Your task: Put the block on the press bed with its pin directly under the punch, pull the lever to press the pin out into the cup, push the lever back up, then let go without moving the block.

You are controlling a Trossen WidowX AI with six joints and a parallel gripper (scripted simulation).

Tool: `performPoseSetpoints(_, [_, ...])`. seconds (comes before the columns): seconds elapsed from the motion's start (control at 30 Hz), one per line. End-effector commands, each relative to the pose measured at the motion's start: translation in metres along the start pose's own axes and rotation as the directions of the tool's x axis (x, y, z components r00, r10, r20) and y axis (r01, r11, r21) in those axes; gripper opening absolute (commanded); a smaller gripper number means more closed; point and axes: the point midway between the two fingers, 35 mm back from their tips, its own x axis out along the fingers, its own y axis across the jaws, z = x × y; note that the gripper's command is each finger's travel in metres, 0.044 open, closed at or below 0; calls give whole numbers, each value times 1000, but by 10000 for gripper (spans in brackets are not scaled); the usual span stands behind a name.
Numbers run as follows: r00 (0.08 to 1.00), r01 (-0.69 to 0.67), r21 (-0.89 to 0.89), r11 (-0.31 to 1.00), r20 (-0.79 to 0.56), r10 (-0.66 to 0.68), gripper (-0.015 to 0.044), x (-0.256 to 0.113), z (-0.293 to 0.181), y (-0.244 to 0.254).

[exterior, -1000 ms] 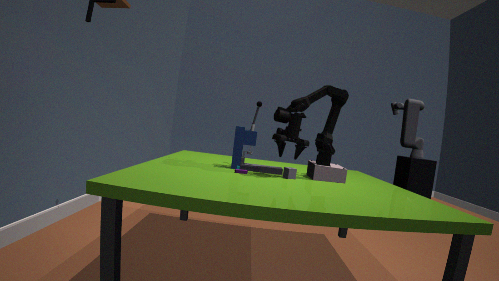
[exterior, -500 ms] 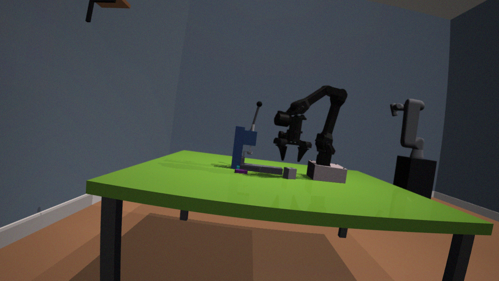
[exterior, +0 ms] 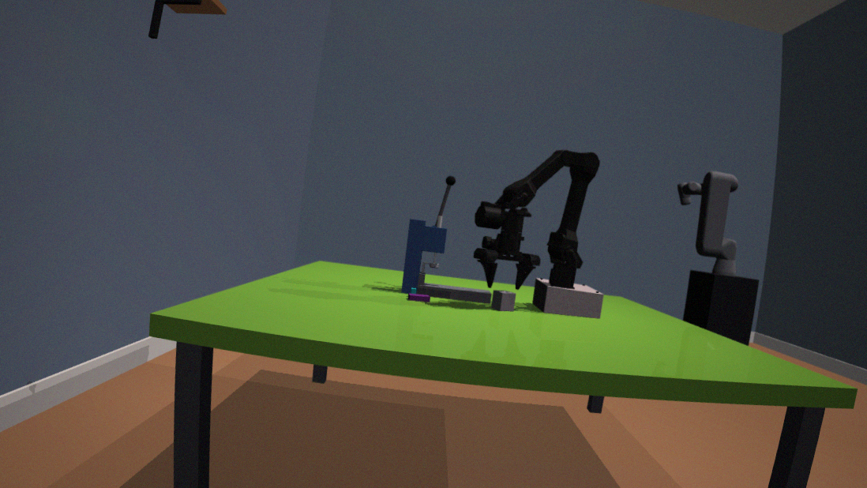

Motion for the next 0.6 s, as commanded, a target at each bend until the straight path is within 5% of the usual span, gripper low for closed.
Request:
performPoseSetpoints(0.0, [1000,9,5,1000,-7,-9,440,9,-1,-2])
performPoseSetpoints(0.57, [1000,9,5,1000,-7,-9,440,37,-1,-3])
